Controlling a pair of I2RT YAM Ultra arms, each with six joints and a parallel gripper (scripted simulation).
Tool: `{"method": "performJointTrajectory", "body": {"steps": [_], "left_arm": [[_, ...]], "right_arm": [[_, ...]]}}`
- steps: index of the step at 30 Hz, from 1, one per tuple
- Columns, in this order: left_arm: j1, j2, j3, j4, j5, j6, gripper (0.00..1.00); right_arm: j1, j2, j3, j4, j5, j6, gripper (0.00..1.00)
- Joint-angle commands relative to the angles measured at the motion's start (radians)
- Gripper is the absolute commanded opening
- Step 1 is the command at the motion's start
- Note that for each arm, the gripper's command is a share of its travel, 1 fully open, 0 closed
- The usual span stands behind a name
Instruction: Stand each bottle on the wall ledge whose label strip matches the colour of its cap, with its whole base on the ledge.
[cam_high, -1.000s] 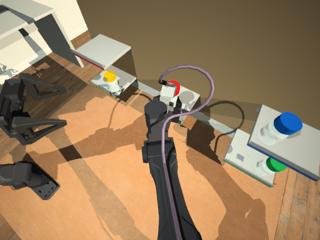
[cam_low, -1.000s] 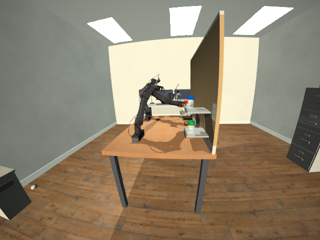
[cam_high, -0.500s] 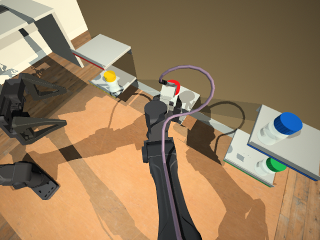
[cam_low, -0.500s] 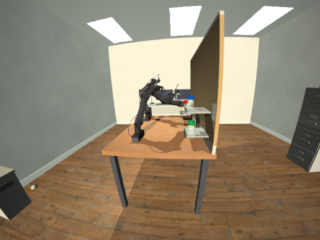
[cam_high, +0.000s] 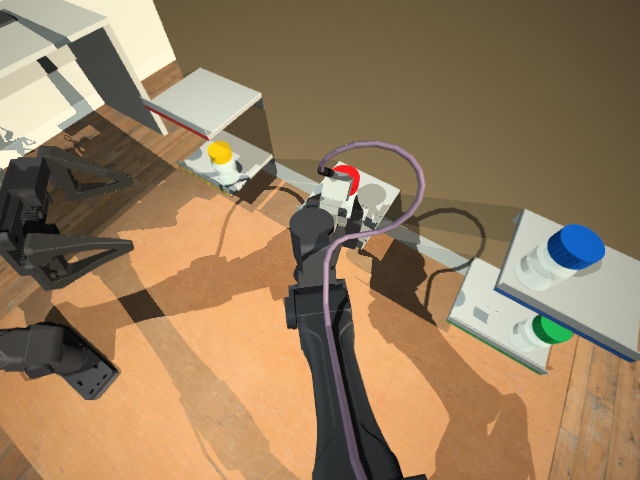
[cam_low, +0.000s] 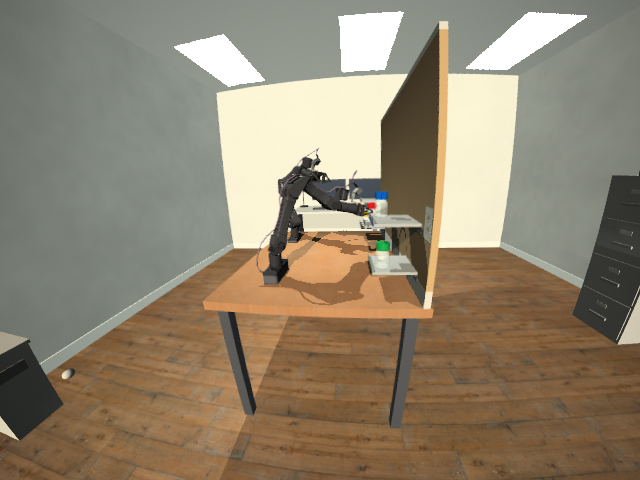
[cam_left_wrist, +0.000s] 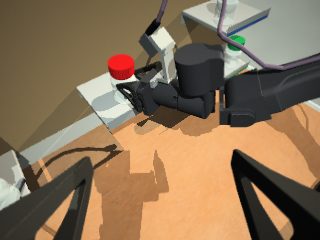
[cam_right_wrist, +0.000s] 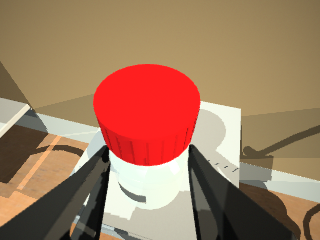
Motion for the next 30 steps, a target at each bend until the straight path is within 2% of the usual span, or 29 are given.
{"method": "performJointTrajectory", "body": {"steps": [1, 13, 16, 17, 30], "left_arm": [[0.012, -0.025, 0.000, -0.015, -0.003, -0.007, 1.00], [0.012, -0.025, 0.000, -0.015, -0.003, -0.007, 1.00], [0.012, -0.025, 0.000, -0.015, -0.003, -0.007, 1.00], [0.012, -0.025, 0.000, -0.015, -0.003, -0.007, 1.00], [0.012, -0.025, 0.000, -0.015, -0.003, -0.007, 1.00]], "right_arm": [[0.012, 0.004, -0.021, 0.051, 0.015, -0.009, 0.49], [0.012, -0.004, -0.019, 0.053, 0.009, -0.003, 0.49], [0.012, -0.004, -0.019, 0.053, 0.009, -0.003, 0.83], [0.012, -0.004, -0.019, 0.053, 0.009, -0.003, 0.87], [0.027, -0.078, -0.099, 0.086, 0.024, 0.012, 0.87]]}}
